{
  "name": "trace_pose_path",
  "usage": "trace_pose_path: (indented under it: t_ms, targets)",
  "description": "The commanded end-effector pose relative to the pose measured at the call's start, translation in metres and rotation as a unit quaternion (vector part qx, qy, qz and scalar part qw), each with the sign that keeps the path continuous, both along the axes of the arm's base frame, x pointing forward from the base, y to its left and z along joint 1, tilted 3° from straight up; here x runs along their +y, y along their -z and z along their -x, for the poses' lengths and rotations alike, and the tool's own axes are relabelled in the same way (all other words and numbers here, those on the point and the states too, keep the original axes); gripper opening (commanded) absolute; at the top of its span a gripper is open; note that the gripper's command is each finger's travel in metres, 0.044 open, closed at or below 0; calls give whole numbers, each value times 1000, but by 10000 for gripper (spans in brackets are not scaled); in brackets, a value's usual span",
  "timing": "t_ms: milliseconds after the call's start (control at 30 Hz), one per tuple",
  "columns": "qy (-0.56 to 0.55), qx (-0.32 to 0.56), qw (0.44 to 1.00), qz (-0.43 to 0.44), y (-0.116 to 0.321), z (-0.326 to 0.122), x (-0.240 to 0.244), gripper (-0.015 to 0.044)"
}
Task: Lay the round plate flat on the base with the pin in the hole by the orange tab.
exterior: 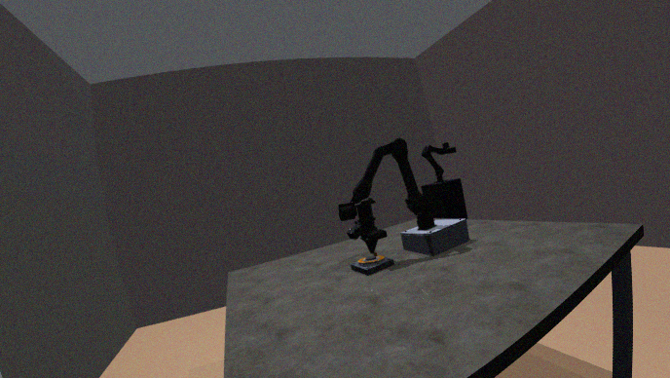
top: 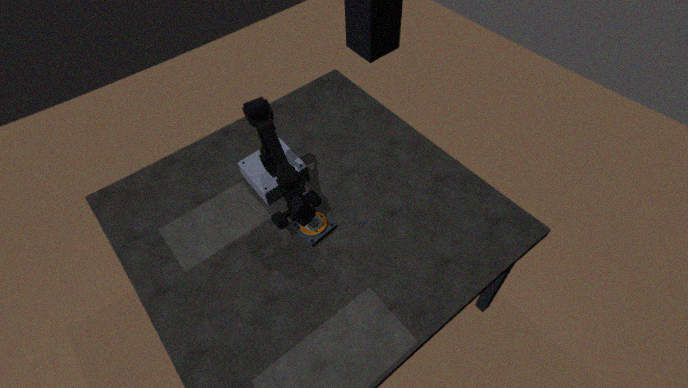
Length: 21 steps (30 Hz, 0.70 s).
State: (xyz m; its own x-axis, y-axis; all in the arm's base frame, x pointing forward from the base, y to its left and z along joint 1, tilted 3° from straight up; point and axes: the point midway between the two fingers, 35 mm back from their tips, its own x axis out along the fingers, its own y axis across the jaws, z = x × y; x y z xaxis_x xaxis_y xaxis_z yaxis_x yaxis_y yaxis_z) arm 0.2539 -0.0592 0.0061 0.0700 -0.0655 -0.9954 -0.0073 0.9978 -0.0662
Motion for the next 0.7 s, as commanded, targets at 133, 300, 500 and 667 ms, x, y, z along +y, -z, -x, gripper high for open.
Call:
trace_pose_path:
  t_ms: [133, 300, 500, 667]
  targets:
    - [1, 9, 1000, -4, 4, 9, 5, 0]
    - [1, 9, 1000, -4, 5, 11, 7, 0]
    - [1, 10, 1000, -4, 5, 13, 11, 0]
    - [1, 10, 1000, -5, 5, 15, 14, 0]
